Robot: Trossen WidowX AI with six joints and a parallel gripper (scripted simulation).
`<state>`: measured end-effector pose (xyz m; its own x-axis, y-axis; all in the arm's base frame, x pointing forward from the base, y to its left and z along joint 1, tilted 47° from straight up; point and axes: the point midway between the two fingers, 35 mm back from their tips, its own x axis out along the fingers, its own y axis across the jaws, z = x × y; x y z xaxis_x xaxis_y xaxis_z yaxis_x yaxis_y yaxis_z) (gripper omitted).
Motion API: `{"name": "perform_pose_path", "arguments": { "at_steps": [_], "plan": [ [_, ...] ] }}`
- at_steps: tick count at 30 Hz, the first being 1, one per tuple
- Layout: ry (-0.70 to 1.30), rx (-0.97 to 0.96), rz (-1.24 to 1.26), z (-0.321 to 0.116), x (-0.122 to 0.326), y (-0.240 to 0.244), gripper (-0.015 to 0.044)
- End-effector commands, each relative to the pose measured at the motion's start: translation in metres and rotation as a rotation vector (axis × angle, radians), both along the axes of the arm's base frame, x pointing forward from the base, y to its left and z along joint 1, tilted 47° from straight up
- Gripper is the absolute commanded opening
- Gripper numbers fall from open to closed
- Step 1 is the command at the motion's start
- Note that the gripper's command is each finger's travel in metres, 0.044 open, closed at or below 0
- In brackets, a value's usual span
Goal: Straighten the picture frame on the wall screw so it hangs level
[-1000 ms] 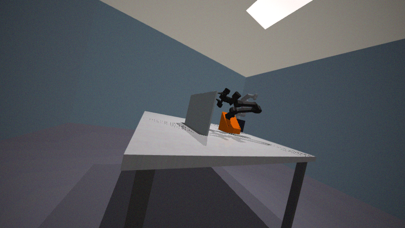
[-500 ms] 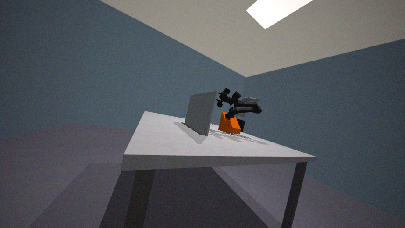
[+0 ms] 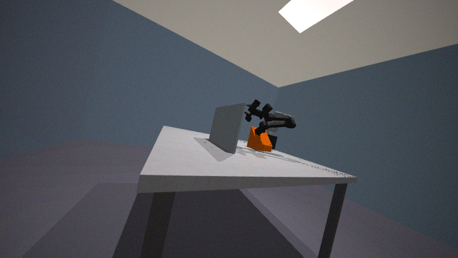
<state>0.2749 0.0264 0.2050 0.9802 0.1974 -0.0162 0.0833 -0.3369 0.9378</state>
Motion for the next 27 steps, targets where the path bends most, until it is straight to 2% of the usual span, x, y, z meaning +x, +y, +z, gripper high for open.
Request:
{"name": "perform_pose_path", "arguments": {
  "at_steps": [1,15,21,27],
  "plan": [
    [0.001,0.003,0.005,0.000,0.000,0.001,0.0260],
    [0.001,0.000,0.000,-0.001,0.001,0.001,0.0260],
    [0.019,0.004,-0.003,-0.030,0.009,0.036,0.0260],
    [0.036,-0.001,-0.006,-0.062,-0.004,0.074,0.0260]
  ]
}}
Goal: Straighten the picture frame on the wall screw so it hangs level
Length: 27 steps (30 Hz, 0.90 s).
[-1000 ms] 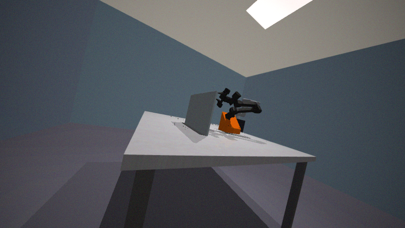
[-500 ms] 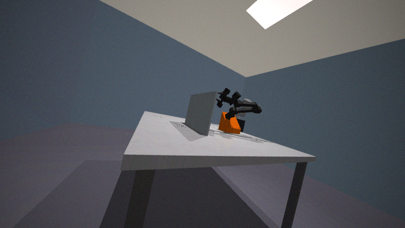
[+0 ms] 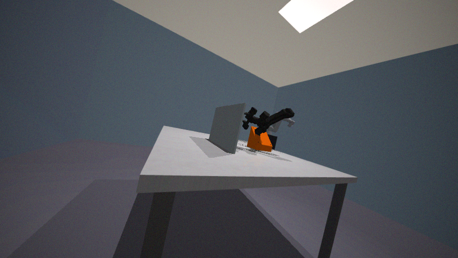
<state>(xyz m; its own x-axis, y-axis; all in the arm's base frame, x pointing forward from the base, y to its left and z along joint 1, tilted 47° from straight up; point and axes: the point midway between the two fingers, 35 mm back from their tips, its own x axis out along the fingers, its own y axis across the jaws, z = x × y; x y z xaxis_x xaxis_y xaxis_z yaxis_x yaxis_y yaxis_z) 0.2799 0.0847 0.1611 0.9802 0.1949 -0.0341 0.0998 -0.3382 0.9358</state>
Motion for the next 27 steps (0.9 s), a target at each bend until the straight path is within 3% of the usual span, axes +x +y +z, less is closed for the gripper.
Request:
{"name": "perform_pose_path", "arguments": {
  "at_steps": [1,18,27],
  "plan": [
    [0.020,-0.005,-0.004,-0.023,-0.014,0.021,0.0260],
    [0.023,-0.010,-0.005,-0.033,-0.025,0.033,0.0260],
    [-0.008,0.005,0.004,-0.031,0.031,0.047,0.0260]
  ]
}}
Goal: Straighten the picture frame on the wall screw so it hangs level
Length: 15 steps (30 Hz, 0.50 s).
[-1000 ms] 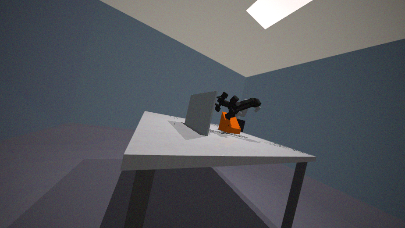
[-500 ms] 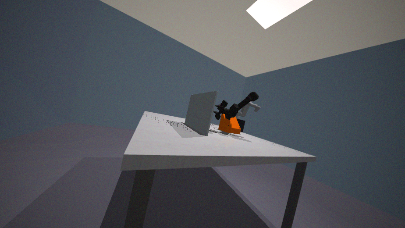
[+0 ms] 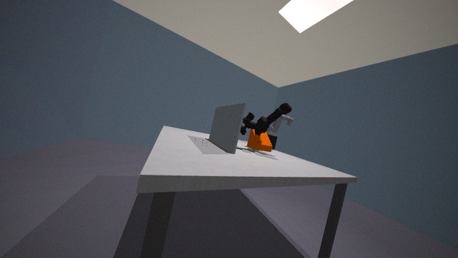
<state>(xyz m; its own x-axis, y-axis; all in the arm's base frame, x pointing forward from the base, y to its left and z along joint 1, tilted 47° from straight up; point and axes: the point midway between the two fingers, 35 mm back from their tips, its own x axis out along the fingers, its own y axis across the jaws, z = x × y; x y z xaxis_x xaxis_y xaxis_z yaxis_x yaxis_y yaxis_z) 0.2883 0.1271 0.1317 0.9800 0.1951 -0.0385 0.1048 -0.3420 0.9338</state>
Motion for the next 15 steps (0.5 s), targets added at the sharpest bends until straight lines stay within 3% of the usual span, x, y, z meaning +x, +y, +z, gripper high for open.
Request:
{"name": "perform_pose_path", "arguments": {
  "at_steps": [1,15],
  "plan": [
    [-0.018,0.002,0.005,-0.003,0.031,0.005,0.0260],
    [-0.026,0.004,0.007,-0.006,0.044,0.006,0.0260]
  ]
}}
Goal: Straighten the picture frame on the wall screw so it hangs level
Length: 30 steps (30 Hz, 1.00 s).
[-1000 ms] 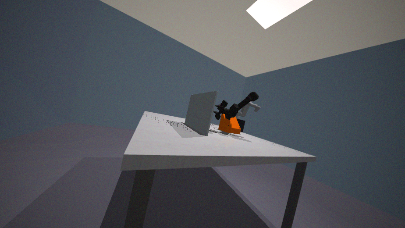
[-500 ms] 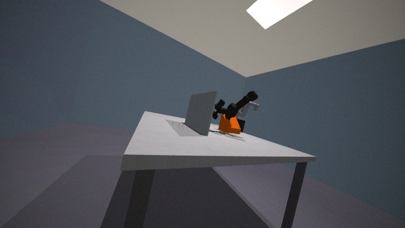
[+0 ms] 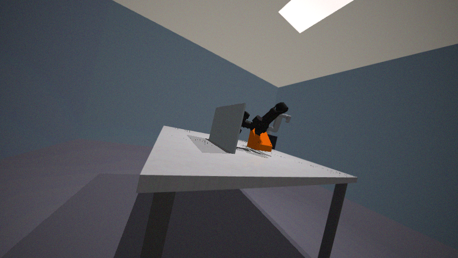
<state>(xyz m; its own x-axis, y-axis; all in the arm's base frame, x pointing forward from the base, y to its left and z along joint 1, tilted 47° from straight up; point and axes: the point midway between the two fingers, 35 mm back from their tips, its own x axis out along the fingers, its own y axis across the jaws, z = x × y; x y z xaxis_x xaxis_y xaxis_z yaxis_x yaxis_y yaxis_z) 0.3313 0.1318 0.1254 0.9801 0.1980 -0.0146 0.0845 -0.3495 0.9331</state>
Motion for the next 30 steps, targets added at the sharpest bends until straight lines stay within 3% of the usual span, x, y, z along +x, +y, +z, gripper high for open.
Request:
{"name": "perform_pose_path", "arguments": {
  "at_steps": [1,30],
  "plan": [
    [-0.003,-0.005,0.004,0.000,0.001,0.001,0.0260],
    [-0.005,-0.004,0.004,0.000,0.038,0.009,0.0260]
  ]
}}
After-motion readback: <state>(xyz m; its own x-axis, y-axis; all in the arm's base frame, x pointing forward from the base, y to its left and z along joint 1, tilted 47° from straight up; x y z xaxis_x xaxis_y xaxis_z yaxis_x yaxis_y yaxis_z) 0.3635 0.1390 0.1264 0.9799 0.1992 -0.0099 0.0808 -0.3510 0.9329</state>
